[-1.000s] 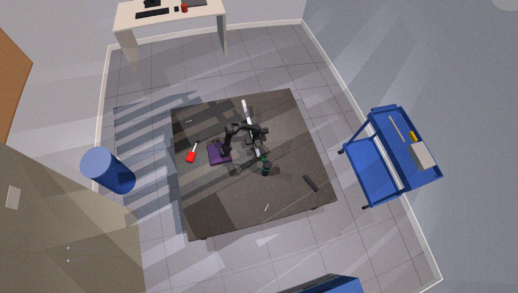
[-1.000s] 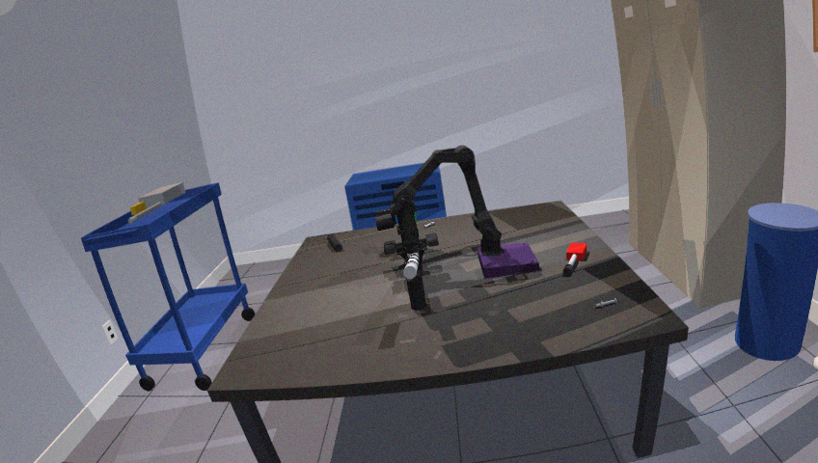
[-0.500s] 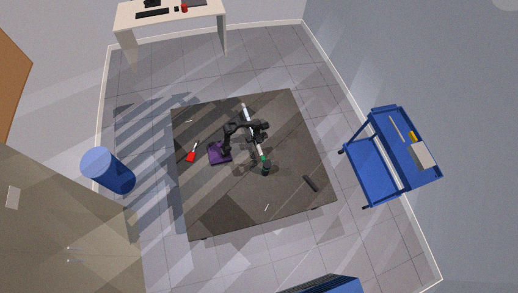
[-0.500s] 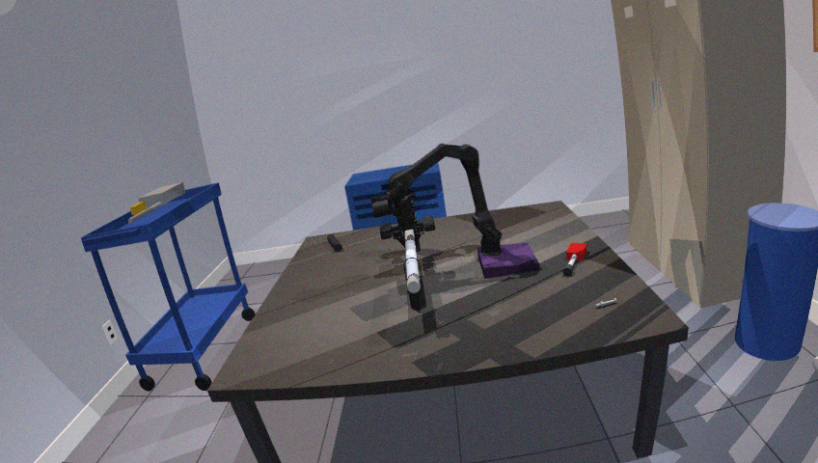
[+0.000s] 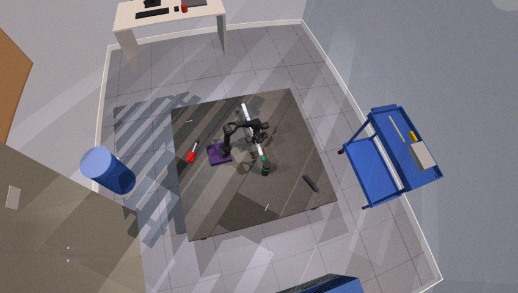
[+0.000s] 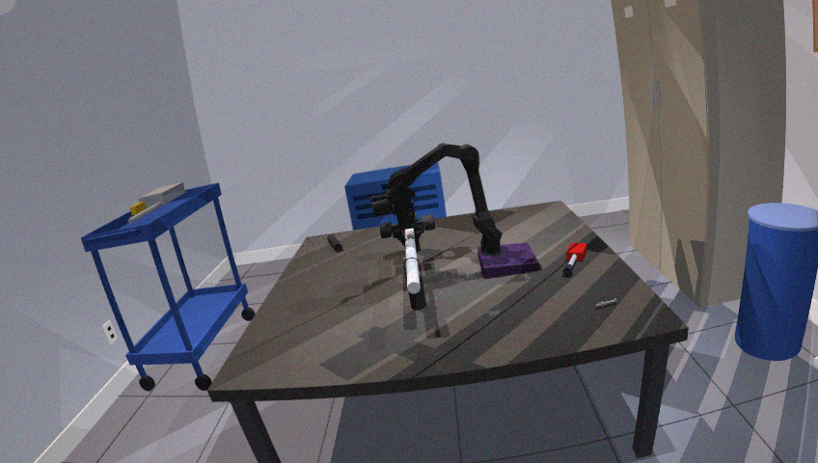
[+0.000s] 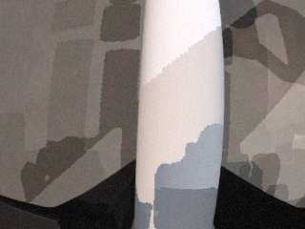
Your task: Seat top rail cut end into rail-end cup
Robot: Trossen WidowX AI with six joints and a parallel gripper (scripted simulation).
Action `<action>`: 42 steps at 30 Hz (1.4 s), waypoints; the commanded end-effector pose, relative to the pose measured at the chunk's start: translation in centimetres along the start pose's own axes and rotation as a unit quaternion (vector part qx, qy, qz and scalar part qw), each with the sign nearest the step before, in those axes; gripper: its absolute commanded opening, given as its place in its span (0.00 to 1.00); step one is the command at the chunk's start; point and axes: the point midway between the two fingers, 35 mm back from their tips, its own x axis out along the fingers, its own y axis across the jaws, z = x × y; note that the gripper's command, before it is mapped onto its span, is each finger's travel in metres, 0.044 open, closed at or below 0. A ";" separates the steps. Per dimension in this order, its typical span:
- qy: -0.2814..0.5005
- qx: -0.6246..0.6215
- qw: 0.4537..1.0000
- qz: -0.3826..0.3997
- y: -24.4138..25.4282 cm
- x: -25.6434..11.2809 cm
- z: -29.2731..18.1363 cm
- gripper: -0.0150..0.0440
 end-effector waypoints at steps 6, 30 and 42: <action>0.001 0.000 1.000 0.000 0.0 -0.1 0.1 0.25; 0.002 -0.001 1.000 -0.002 0.2 -0.3 1.7 0.25; 0.004 -0.002 1.000 -0.003 0.1 0.2 2.5 0.25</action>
